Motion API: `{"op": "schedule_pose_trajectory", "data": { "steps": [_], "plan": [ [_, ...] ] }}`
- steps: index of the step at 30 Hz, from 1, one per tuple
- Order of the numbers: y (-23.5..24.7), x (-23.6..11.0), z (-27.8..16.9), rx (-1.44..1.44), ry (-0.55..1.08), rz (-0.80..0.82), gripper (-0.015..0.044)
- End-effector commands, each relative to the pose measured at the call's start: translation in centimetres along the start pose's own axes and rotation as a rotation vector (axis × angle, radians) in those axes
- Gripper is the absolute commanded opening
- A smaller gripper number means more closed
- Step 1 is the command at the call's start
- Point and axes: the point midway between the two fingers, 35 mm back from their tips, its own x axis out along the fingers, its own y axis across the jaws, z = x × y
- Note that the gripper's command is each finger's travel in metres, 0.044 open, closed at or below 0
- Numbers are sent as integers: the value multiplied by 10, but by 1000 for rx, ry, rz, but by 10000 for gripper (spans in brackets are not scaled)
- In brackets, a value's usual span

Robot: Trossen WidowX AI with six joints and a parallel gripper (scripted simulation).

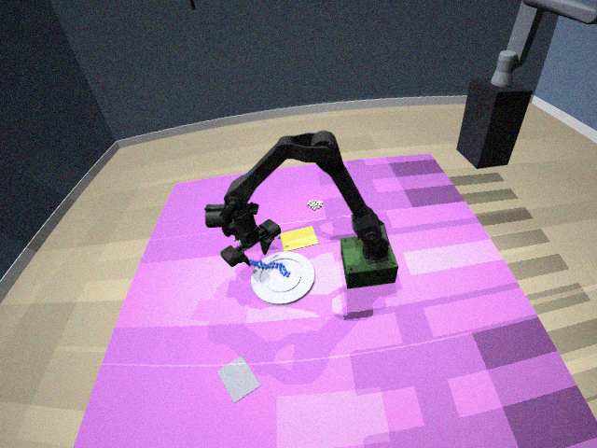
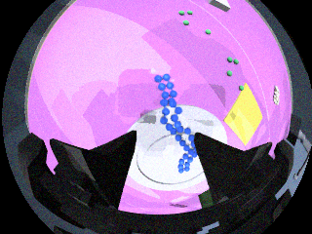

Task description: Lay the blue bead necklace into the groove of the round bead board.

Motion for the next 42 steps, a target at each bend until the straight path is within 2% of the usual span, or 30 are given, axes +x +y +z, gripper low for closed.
{"op": "schedule_pose_trajectory", "data": {
  "steps": [1,5,10,15,42],
  "plan": [
    [-1,-1,15,-58,6,-9,250],
    [-1,-1,15,-58,6,-9,250],
    [-1,15,15,-58,6,-10,250],
    [1,7,16,-51,-3,0,250],
    [-1,39,15,-58,6,-10,250]
  ]
}}
